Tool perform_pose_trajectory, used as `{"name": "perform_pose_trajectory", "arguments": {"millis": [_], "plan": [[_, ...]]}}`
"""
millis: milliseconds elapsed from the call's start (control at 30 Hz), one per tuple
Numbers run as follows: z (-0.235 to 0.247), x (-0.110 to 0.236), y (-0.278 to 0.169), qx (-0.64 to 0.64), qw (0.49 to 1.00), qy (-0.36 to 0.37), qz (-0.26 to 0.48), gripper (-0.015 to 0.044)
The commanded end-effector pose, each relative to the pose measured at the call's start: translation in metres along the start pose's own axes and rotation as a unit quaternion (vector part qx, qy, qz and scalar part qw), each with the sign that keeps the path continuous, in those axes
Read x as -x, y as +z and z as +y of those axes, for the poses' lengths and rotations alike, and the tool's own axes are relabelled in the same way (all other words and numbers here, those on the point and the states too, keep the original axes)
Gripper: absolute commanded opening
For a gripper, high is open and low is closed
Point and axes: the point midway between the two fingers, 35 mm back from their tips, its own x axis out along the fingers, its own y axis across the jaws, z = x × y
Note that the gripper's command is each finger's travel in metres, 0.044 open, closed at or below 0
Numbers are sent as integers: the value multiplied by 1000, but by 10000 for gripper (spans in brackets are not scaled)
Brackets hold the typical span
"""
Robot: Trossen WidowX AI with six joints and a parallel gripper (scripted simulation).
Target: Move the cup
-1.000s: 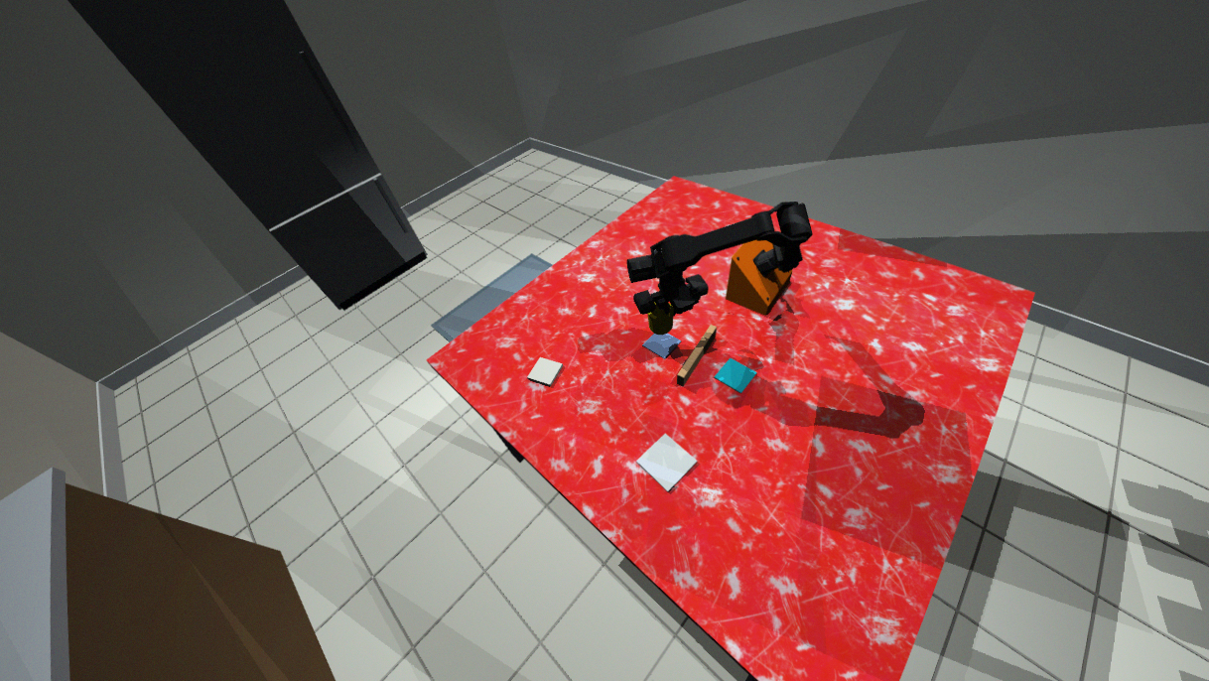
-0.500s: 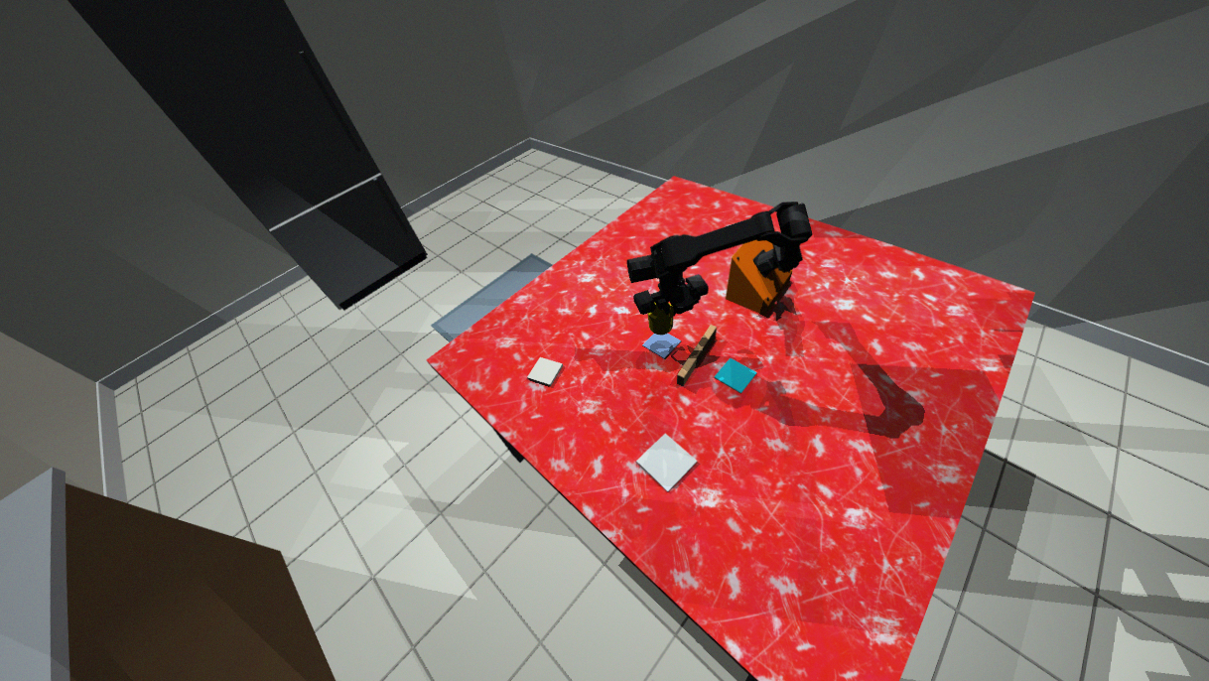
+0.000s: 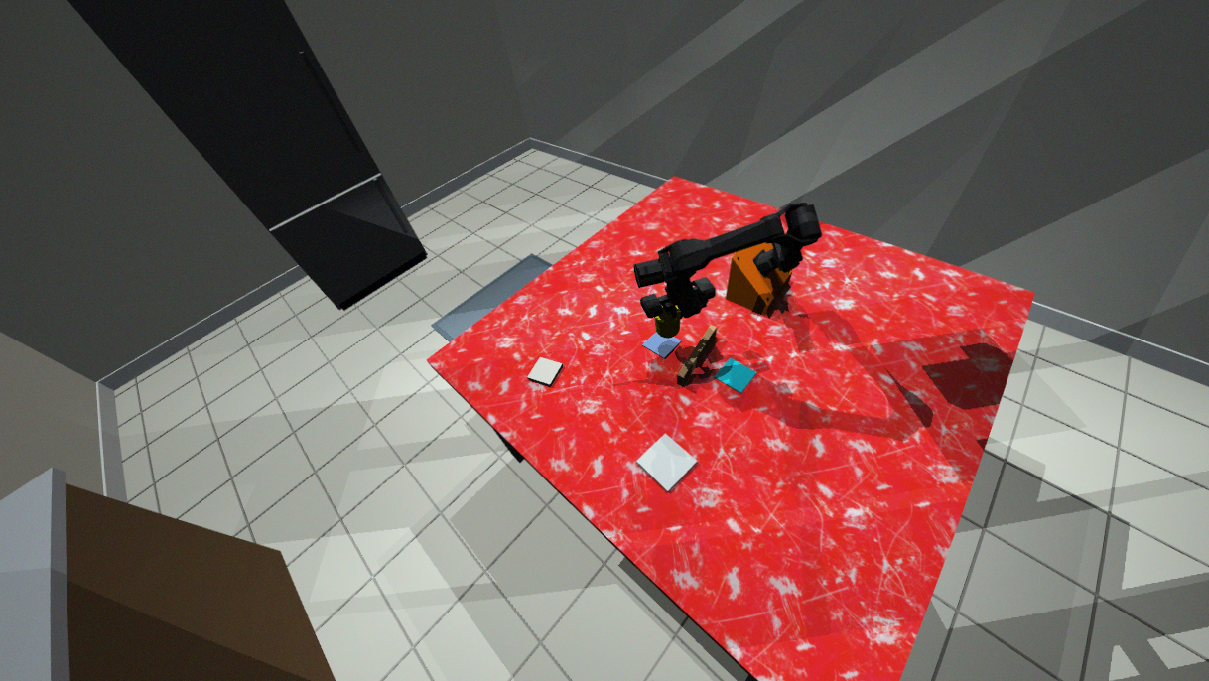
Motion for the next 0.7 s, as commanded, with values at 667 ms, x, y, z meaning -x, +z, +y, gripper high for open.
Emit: {"name": "perform_pose_trajectory", "arguments": {"millis": [667], "plan": [[33,0,44,2,1000,-5,-2,0]]}}
